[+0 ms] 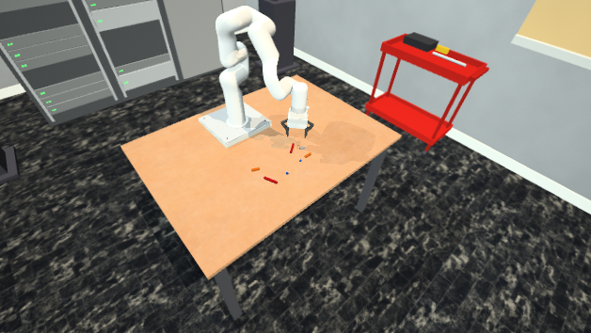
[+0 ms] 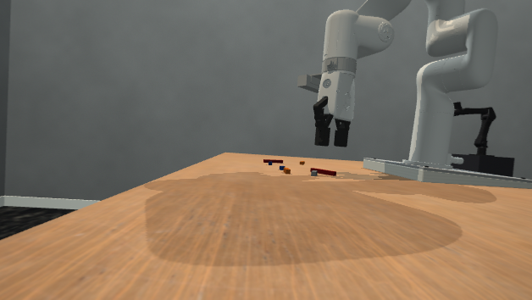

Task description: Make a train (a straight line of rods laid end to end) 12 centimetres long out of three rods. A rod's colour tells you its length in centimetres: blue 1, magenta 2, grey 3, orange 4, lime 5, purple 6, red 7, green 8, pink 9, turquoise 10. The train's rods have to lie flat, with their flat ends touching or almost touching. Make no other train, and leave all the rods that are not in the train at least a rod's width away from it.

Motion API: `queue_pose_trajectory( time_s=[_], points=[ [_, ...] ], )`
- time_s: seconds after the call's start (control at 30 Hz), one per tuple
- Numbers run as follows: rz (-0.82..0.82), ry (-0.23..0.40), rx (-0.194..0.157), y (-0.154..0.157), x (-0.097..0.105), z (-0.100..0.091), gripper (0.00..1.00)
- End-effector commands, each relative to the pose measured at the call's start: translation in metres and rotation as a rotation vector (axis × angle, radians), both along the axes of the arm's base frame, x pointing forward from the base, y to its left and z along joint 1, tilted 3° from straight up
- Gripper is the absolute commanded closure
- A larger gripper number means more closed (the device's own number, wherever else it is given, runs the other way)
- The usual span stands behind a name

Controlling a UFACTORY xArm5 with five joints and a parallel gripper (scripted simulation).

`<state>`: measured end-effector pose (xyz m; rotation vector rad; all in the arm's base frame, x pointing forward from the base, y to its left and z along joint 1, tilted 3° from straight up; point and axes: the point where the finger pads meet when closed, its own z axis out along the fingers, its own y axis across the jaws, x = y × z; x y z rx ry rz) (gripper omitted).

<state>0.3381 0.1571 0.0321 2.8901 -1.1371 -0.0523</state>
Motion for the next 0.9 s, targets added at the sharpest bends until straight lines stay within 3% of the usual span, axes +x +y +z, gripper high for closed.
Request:
queue_pose_trajectory(
  time_s=[0.0,0.2,0.3,0.43,0.47,0.87],
  points=[
    [0.000,-0.003,0.001,0.001,0.001,0.001,0.00],
    [-0.007,-0.003,0.001,-0.001,0.002,0.001,0.00],
    [-0.176,-0.003,-0.003,-0.029,0.025,0.000,0.00],
    [-0.214,-0.003,-0.004,-0.036,0.030,0.000,0.00],
    [-0.301,-0.003,-0.006,-0.052,0.041,0.000,0.00],
    [-0.640,-0.002,-0.015,-0.122,0.074,-0.003,0.00]
  ],
)
